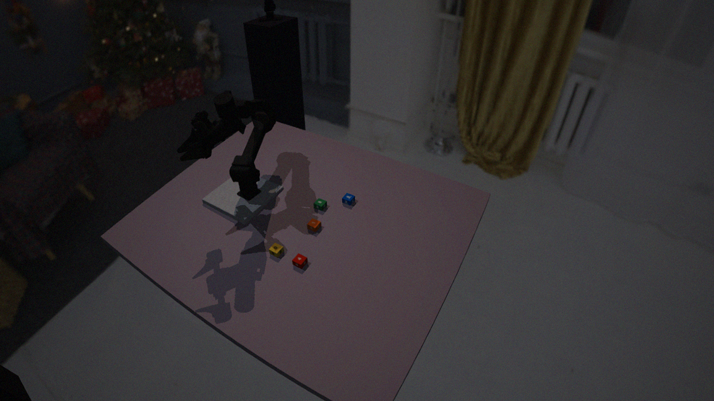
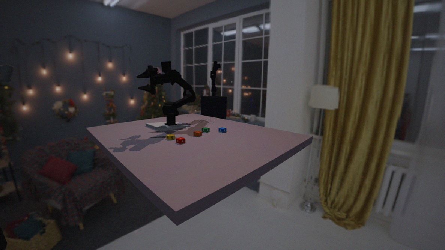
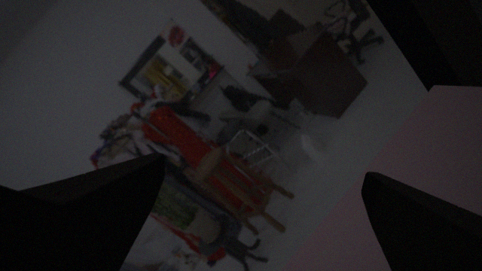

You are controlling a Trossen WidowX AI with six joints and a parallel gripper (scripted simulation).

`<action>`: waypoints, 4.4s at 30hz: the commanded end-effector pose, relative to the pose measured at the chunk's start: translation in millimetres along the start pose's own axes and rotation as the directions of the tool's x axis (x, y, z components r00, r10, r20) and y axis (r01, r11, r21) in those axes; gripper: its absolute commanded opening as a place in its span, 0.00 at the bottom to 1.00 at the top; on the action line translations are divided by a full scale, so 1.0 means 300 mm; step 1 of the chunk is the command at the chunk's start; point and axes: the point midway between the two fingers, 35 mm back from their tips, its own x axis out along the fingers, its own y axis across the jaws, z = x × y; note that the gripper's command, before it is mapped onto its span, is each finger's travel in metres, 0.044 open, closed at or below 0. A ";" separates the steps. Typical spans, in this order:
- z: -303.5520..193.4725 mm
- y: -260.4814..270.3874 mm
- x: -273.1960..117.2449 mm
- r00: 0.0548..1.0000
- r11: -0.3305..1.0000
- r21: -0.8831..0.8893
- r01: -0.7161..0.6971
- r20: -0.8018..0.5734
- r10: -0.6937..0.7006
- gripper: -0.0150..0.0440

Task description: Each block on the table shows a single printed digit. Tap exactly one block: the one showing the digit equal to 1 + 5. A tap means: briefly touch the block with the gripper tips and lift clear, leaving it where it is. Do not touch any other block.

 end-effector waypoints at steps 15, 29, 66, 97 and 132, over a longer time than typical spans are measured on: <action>-0.361 0.222 0.033 0.818 0.562 -0.726 -0.397 -0.557 -0.142 0.93; -0.830 0.282 -0.134 0.327 -0.228 -0.236 -0.945 -0.744 -0.583 0.93; -0.978 0.255 -0.240 0.153 -0.326 0.143 -0.935 -0.665 -0.731 0.93; -0.977 0.149 -0.752 0.141 -0.317 0.151 -0.936 -0.665 -0.733 0.93; -0.879 0.010 -1.023 0.135 -0.312 0.156 -0.937 -0.663 -0.736 0.93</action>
